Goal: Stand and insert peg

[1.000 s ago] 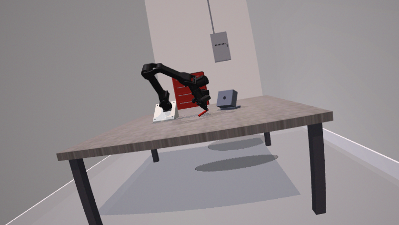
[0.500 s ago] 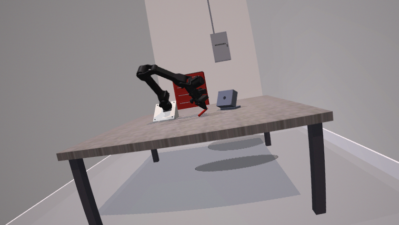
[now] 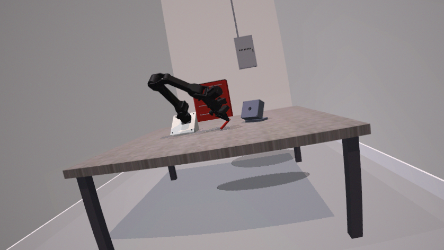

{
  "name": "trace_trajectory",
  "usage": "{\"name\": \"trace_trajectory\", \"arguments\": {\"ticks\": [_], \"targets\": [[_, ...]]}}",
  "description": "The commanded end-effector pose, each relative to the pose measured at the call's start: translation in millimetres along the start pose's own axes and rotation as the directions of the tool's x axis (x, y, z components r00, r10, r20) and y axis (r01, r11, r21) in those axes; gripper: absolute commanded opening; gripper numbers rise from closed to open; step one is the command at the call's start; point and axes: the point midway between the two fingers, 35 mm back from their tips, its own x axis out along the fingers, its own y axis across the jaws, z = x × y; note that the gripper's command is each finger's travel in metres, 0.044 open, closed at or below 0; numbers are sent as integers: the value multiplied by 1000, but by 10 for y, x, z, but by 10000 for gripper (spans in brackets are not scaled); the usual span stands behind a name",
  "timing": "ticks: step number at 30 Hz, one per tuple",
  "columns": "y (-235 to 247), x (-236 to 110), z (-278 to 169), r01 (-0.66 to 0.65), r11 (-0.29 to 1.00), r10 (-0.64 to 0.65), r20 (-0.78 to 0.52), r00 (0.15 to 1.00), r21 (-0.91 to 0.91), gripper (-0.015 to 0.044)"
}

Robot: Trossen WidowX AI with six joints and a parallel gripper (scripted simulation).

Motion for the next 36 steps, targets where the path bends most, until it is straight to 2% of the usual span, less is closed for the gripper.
{"name": "trace_trajectory", "arguments": {"ticks": [1,36], "targets": [[3,-29,-12,1,1000,-1,43,999,-4,50],[2,-213,-163,3,1000,0,339,941,-7,50]]}}
